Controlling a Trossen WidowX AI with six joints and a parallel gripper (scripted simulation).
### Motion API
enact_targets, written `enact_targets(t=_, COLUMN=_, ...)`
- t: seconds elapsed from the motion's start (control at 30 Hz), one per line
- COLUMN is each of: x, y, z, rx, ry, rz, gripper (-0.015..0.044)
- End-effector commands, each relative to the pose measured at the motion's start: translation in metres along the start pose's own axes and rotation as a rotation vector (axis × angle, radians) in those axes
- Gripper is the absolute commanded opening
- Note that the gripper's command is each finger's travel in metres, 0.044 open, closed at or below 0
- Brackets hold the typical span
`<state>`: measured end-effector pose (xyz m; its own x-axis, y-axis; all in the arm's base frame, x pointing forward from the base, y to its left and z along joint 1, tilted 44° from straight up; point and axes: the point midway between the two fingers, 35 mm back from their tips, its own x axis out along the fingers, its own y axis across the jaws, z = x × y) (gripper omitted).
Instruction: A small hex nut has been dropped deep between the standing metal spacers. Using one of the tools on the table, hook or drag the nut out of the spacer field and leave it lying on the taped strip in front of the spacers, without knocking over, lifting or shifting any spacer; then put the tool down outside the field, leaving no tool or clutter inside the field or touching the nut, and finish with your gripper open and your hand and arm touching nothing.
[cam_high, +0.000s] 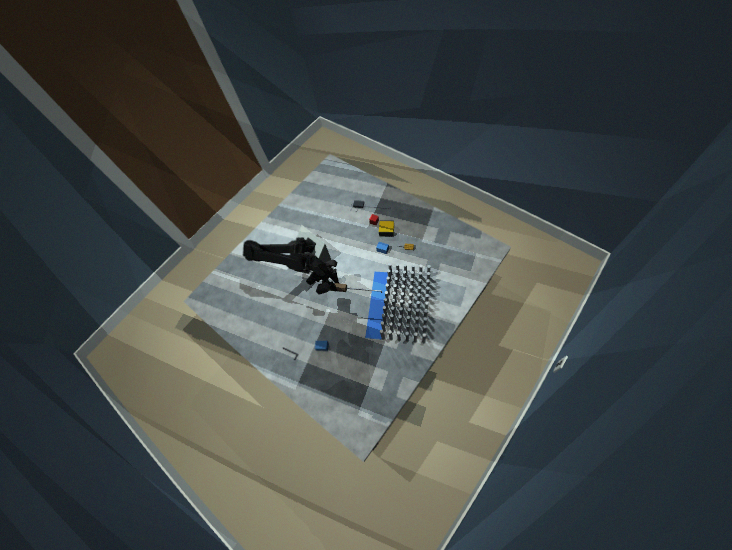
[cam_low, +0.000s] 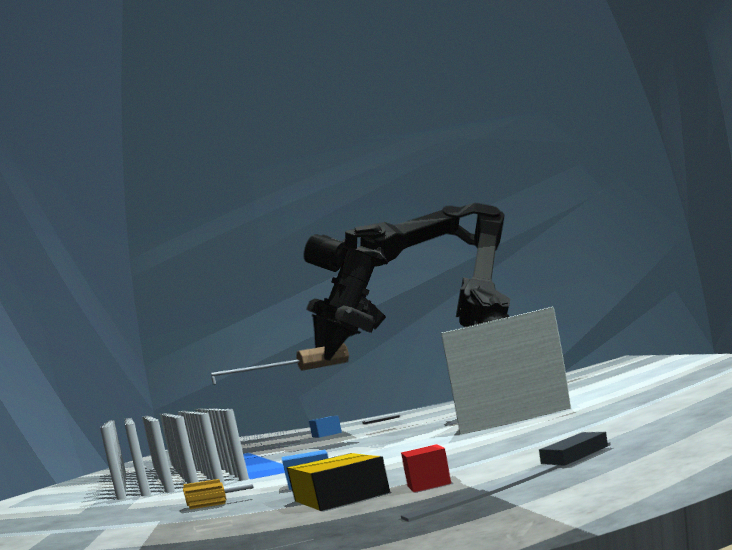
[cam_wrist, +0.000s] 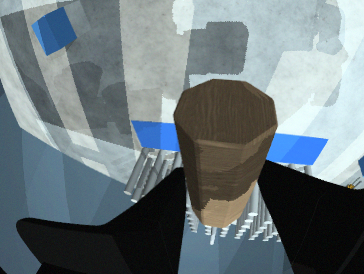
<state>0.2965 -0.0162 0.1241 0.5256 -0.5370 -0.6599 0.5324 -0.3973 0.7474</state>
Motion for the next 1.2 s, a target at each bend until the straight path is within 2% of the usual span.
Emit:
enact_targets(t=0.0, x=0.022, y=-0.007, z=0.005, rx=-0.006, ry=0.003, rz=-0.014, gripper=0.0)
enact_targets(t=0.67, x=0.104, y=-0.033, z=0.064, rx=-0.013, ry=0.007, rz=0.009, gripper=0.0)
enact_targets(t=1.17, x=0.11, y=-0.036, z=0.066, rx=-0.016, ry=0.007, rz=0.014, gripper=0.0)
